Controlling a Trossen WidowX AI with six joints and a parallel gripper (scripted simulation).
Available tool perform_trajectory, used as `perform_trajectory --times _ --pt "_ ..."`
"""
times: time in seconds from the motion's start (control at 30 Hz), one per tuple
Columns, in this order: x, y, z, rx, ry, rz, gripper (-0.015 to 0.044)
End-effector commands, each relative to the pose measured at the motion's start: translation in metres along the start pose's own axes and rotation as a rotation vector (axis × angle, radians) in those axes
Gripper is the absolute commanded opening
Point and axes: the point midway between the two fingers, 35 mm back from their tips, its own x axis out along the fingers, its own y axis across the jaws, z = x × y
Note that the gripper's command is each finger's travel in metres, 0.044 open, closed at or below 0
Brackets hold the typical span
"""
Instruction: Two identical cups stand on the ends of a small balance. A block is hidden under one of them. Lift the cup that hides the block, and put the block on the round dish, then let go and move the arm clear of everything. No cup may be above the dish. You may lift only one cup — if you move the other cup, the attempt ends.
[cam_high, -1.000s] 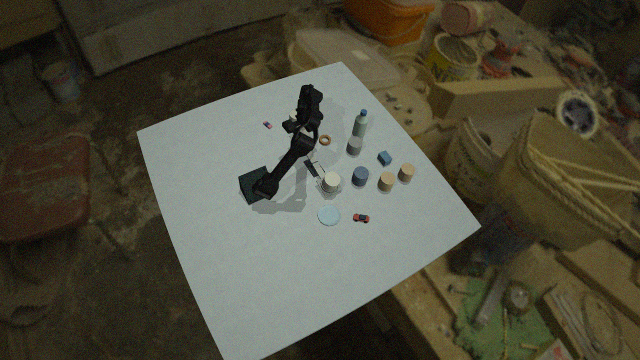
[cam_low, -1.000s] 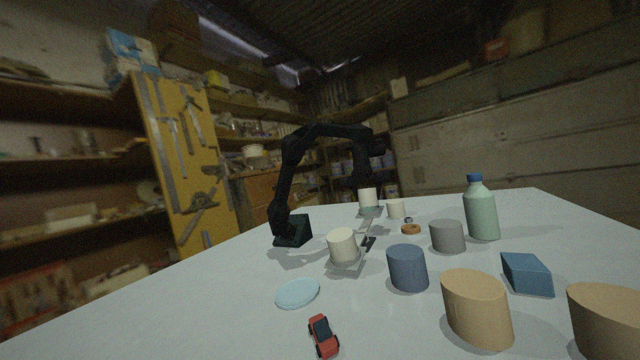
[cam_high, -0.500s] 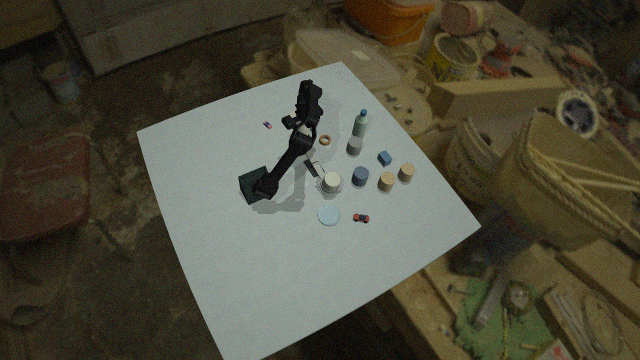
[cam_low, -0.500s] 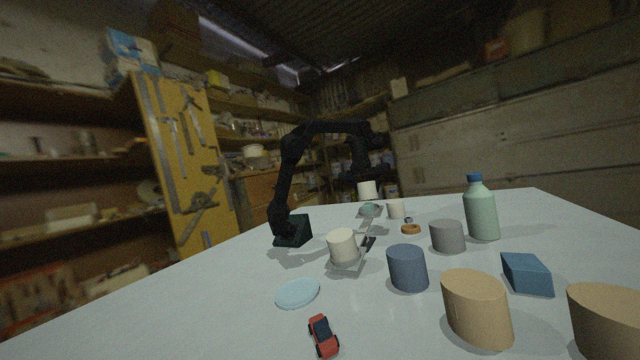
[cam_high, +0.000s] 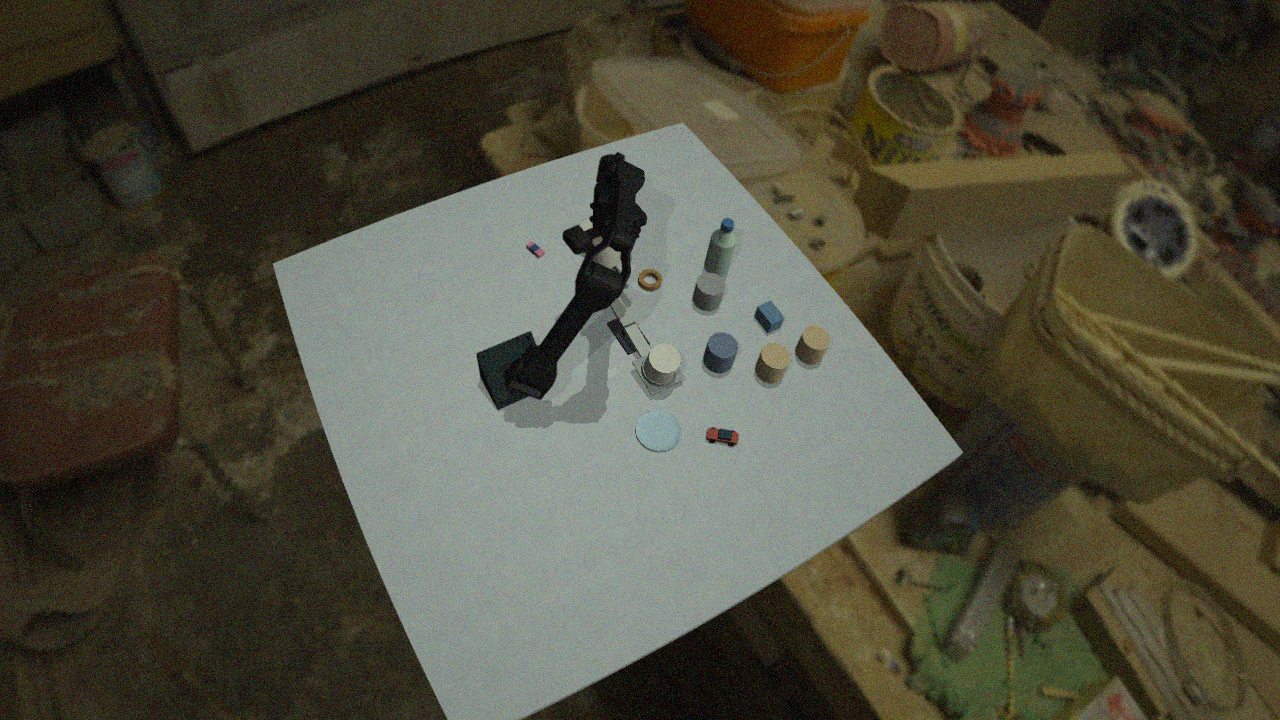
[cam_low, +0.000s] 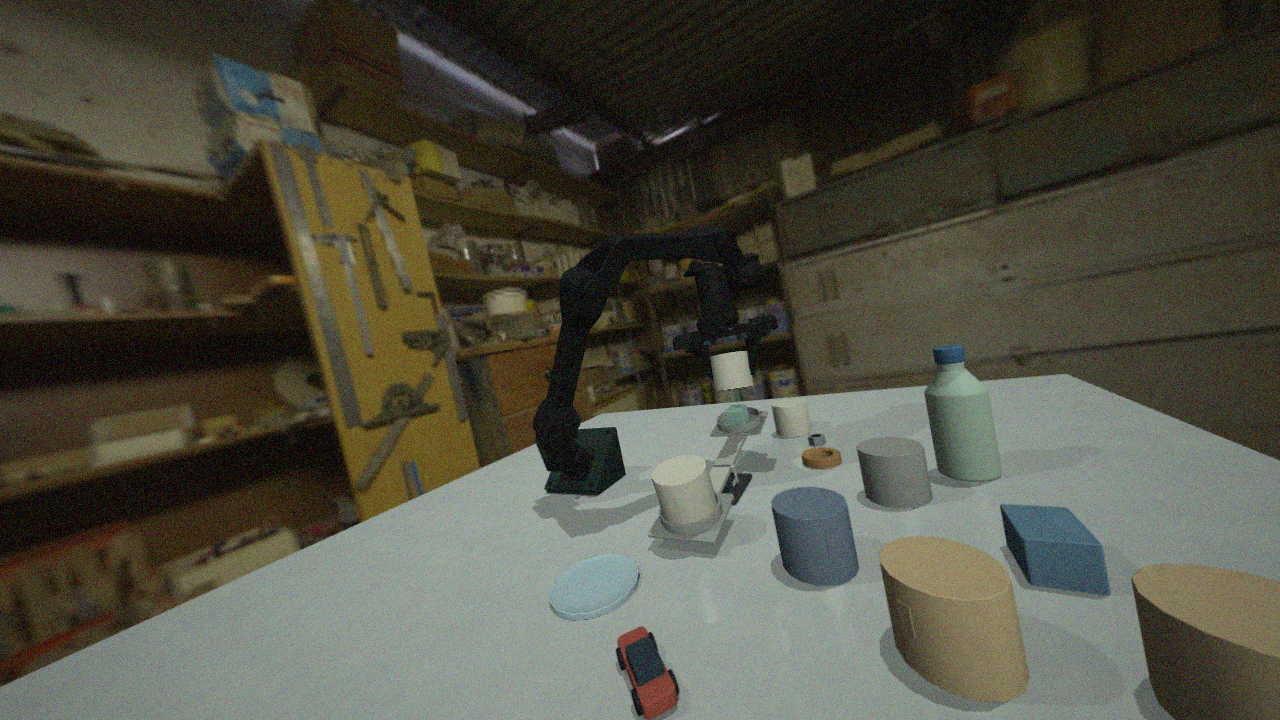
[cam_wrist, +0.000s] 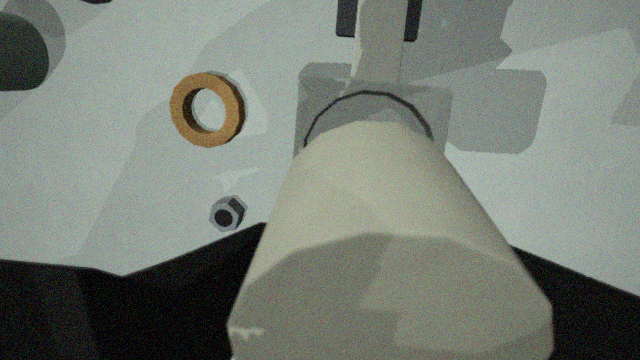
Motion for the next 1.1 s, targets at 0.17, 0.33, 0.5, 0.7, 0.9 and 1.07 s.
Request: perform_trajectory --times 0.17,0.33,0.5,0.7,0.9,1.07 --pt "-0.015 -0.002 -0.001 0.000 0.011 0.009 0.0000" --pt "-0.021 -0.003 0.000 -0.002 0.012 0.011 0.0000" --pt "-0.014 -0.002 0.001 -0.005 0.002 0.003 0.0000" --pt "-0.014 -0.002 0.001 -0.005 0.002 0.003 0.0000" --pt "-0.014 -0.002 0.001 -0.005 0.002 0.003 0.0000" --pt "-0.014 -0.002 0.001 -0.005 0.002 0.003 0.0000"
